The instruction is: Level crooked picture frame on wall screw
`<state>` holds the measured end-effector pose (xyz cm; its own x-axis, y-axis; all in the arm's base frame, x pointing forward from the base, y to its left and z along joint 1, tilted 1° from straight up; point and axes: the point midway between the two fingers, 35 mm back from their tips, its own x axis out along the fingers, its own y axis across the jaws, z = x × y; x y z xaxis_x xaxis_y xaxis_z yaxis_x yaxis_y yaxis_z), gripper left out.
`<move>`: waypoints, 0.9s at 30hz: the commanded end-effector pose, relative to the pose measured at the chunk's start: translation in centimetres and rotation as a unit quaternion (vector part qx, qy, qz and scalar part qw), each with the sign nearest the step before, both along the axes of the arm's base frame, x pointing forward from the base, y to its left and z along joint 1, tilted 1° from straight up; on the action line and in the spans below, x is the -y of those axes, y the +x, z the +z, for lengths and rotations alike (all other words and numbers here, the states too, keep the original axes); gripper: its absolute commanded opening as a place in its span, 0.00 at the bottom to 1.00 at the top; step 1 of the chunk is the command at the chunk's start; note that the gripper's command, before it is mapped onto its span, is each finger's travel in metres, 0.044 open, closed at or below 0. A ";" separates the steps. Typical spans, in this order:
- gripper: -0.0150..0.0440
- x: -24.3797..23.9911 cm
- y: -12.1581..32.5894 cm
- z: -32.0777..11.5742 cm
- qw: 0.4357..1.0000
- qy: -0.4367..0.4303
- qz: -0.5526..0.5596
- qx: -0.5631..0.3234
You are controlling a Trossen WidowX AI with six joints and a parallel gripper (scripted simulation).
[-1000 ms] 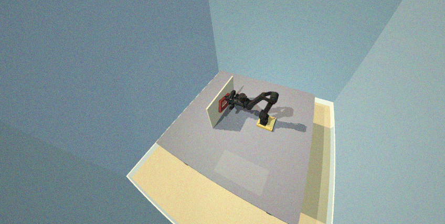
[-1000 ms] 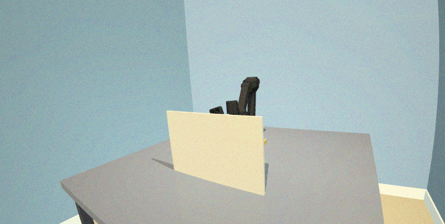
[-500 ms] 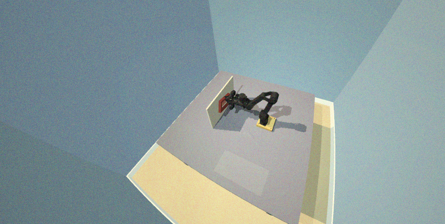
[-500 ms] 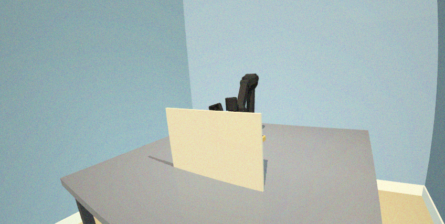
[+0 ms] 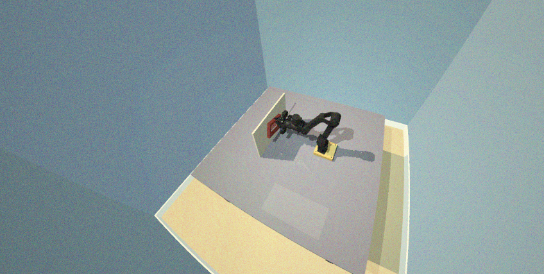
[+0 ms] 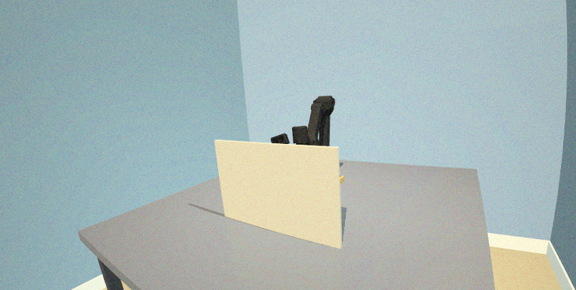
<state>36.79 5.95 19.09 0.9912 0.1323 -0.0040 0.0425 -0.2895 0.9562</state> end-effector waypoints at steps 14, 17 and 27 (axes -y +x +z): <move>0.25 -0.3 0.0 0.5 1.000 0.003 -0.002 0.005; 0.25 -0.3 0.0 0.5 1.000 0.003 -0.002 0.005; 0.25 -0.2 0.0 0.4 1.000 0.003 -0.002 0.005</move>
<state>36.77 6.23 19.13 0.9912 0.1321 -0.0061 0.0445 -0.2891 0.9563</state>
